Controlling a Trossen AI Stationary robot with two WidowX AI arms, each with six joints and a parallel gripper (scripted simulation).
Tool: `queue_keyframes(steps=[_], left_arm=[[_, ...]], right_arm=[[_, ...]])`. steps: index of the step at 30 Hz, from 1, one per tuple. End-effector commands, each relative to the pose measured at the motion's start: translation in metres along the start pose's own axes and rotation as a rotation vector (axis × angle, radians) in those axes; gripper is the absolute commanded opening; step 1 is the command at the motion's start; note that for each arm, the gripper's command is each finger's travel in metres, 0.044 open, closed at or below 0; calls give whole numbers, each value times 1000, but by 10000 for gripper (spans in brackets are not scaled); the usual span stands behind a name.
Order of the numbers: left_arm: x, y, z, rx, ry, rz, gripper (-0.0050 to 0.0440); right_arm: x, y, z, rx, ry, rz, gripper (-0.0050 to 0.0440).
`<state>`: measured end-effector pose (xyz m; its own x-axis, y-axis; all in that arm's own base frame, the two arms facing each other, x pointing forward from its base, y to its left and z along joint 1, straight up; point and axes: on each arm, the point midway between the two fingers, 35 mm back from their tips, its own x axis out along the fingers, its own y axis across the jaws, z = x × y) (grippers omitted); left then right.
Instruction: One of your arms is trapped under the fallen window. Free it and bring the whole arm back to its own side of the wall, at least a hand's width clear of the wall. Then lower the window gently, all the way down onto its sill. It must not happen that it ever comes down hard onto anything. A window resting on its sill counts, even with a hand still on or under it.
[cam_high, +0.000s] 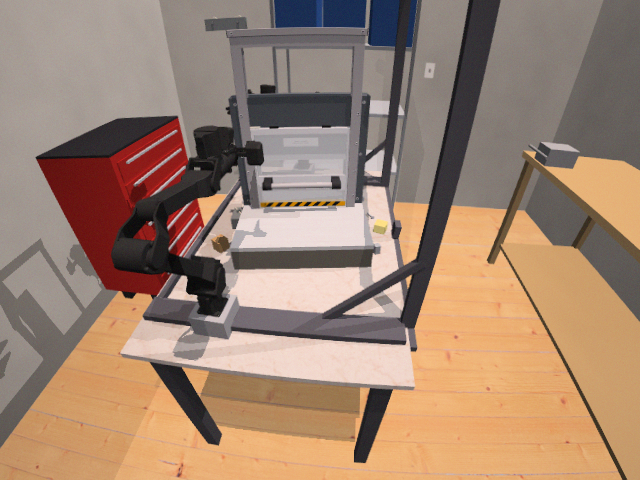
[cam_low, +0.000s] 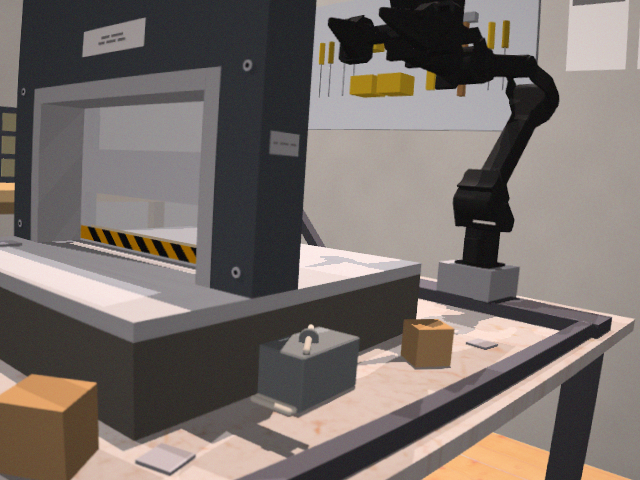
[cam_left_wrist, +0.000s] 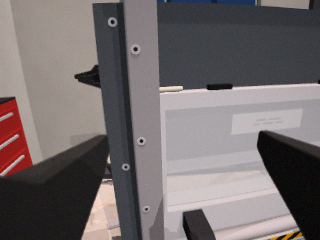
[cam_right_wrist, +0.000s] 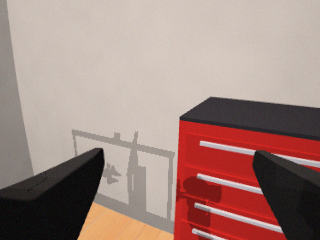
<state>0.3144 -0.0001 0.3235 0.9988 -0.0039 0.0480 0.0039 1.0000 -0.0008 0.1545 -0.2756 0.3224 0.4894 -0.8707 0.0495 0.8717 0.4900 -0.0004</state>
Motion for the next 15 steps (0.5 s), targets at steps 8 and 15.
queue_keyframes(steps=[8,15], left_arm=[[-2,1,11,3,-27,3,400],[-2,1,11,3,-27,3,400]], right_arm=[[-10,-87,10,-14,-21,-270,400],[-34,-146,11,-25,-20,-469,400]])
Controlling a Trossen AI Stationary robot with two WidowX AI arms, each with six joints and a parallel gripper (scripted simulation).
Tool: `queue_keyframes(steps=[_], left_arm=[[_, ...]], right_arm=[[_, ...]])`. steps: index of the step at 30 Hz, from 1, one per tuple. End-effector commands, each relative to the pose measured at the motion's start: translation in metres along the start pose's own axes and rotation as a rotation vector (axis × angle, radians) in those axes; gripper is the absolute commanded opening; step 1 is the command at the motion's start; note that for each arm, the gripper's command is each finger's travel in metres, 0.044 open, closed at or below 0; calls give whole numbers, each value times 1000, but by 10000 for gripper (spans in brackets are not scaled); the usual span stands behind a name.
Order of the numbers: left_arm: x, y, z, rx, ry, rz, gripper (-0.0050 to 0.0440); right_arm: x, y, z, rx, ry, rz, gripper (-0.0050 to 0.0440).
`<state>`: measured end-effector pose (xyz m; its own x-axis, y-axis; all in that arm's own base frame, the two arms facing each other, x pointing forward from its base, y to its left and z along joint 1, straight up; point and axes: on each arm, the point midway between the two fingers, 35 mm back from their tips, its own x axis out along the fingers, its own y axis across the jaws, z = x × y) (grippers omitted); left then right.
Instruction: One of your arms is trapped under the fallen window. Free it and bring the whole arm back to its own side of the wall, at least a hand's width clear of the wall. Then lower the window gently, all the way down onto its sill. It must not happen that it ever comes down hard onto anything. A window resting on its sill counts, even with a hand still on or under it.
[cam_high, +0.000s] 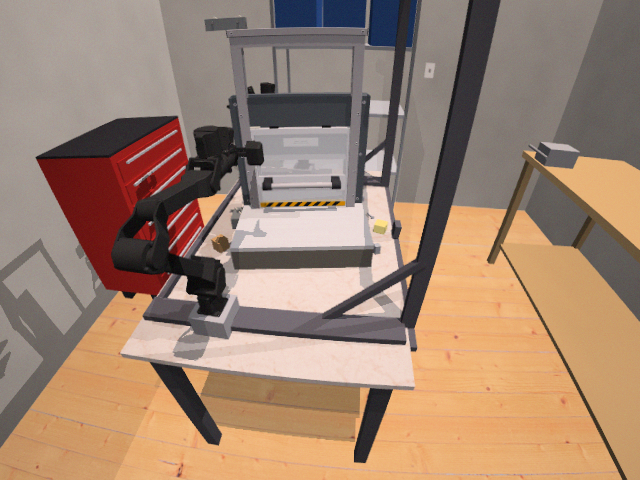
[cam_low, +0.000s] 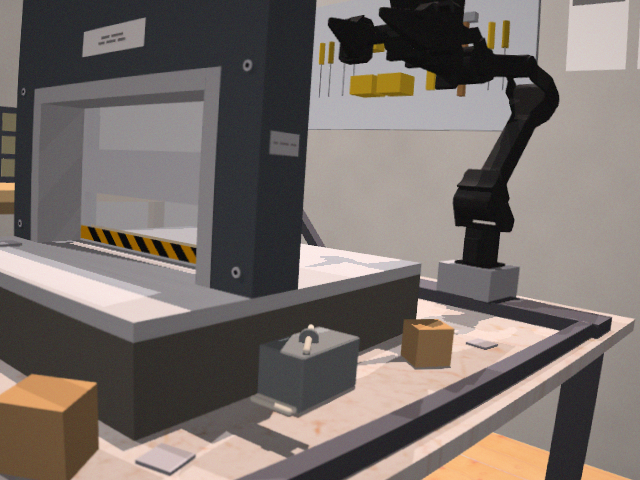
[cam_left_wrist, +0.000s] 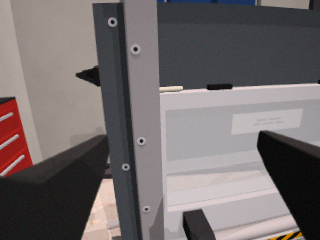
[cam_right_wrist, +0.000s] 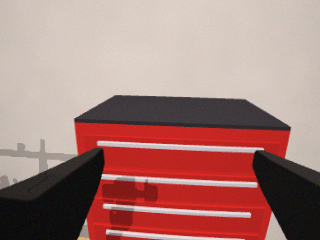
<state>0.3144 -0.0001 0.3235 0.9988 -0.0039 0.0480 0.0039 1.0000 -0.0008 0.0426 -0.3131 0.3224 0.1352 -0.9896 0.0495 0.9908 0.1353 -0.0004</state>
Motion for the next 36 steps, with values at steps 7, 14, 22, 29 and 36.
queue_keyframes(steps=[7,14,22,29,36], left_arm=[[-2,1,11,3,-27,3,400],[-1,0,6,2,-17,-2,400],[0,-2,1,1,-4,-6,400],[0,-2,-1,-1,2,-6,400],[0,-2,-1,-3,3,-6,400]], right_arm=[[-2,-50,9,-5,-20,-148,400],[-5,-47,13,-5,-34,-152,400],[-5,-46,13,-5,-29,-151,400],[-5,-45,12,-4,-29,-146,400],[-5,-45,12,-4,-27,-146,400]])
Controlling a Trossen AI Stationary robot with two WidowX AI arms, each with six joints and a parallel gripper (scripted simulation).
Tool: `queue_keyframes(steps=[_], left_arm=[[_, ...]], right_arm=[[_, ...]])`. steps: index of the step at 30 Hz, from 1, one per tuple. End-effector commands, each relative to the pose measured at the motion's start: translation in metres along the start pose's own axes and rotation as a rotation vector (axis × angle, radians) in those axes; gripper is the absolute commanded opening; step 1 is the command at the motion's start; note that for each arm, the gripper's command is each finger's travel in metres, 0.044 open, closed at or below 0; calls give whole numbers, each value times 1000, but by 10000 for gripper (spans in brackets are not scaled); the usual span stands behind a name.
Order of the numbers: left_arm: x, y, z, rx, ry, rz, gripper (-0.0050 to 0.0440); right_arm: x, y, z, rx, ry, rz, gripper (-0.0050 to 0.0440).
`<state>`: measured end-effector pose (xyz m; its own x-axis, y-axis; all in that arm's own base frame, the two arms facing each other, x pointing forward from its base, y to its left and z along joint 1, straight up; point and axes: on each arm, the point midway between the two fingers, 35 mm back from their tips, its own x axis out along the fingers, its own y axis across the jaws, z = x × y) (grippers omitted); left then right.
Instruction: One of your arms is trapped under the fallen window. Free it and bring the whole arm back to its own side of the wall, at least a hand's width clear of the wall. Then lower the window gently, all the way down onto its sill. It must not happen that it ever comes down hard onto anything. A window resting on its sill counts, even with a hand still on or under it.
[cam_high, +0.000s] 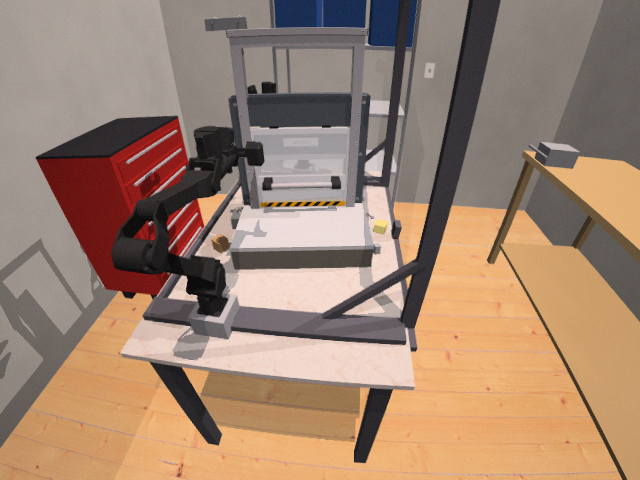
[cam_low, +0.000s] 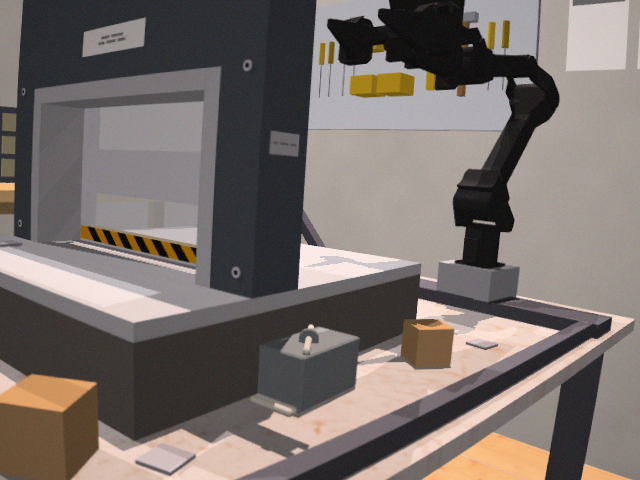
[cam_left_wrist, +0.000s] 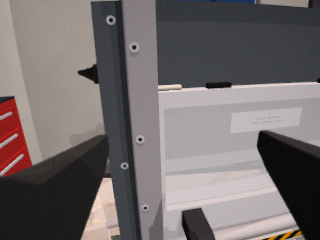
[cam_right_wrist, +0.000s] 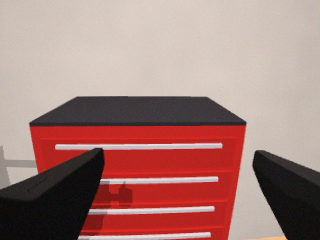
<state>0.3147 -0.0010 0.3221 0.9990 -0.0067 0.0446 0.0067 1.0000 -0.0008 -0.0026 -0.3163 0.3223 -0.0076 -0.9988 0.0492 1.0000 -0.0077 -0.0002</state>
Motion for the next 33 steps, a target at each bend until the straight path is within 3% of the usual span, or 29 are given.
queue_keyframes(steps=[1,33], left_arm=[[0,-1,1,-3,0,-3,400],[0,-1,2,-4,-3,-2,400]], right_arm=[[-2,0,12,4,-27,-3,400],[-2,0,8,4,-20,-3,400]])
